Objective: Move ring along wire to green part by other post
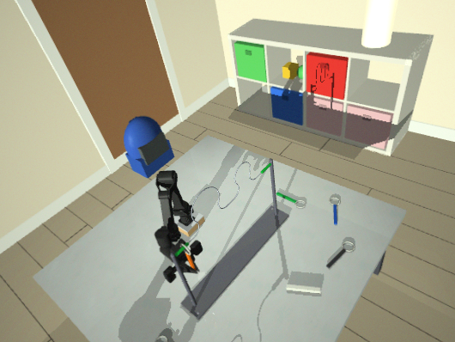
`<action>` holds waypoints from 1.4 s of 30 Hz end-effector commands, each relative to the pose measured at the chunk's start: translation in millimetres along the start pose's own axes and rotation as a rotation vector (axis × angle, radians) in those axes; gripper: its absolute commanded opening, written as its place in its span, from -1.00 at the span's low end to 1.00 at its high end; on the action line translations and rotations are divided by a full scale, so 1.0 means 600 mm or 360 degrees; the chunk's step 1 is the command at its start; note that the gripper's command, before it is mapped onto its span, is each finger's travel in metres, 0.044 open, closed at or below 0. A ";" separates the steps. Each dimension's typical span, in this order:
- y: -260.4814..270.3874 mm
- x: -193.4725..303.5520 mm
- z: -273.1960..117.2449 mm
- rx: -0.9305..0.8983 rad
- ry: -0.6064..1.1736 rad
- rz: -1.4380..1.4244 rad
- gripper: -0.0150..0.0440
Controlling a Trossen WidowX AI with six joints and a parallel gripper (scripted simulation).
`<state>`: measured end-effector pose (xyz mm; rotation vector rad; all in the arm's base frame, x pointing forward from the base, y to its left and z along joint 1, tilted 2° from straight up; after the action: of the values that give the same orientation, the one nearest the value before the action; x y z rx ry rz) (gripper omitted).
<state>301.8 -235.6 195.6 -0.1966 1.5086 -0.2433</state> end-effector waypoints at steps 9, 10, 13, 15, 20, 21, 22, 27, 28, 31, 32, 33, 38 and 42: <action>-0.005 -0.025 0.000 0.0002 -0.0004 -0.0011 -1.00; -0.005 -0.025 0.000 0.0002 -0.0004 -0.0011 -1.00; -0.005 -0.025 0.000 0.0002 -0.0004 -0.0011 -1.00; -0.005 -0.025 0.000 0.0002 -0.0004 -0.0011 -1.00; -0.005 -0.025 0.000 0.0002 -0.0004 -0.0011 -1.00; -0.005 -0.025 0.000 0.0002 -0.0004 -0.0011 -1.00; -0.005 -0.025 0.000 0.0002 -0.0004 -0.0011 -1.00; -0.005 -0.025 0.000 0.0002 -0.0004 -0.0011 -1.00; -0.005 -0.025 0.000 0.0002 -0.0004 -0.0011 -1.00; -0.001 -0.026 0.000 0.0002 -0.0004 -0.0011 -1.00; 0.000 -0.027 0.000 0.0002 -0.0004 -0.0011 -1.00; 0.002 -0.027 0.000 0.0002 -0.0003 -0.0011 -1.00; 0.010 -0.029 0.001 0.0001 -0.0003 -0.0010 -1.00; 0.017 -0.031 0.001 0.0001 -0.0003 -0.0008 -1.00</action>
<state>301.7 -225.1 208.6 -0.1964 1.5102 -0.2381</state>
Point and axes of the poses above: the point midway between the two fingers, 35 mm back from their tips, its own z axis out along the fingers, its own y axis across the jaws, x = y × z, the point moved 2 cm from there along -z, back along the fingers, and after that the axes turned 15 degrees about -z, right-handed, at the moved point
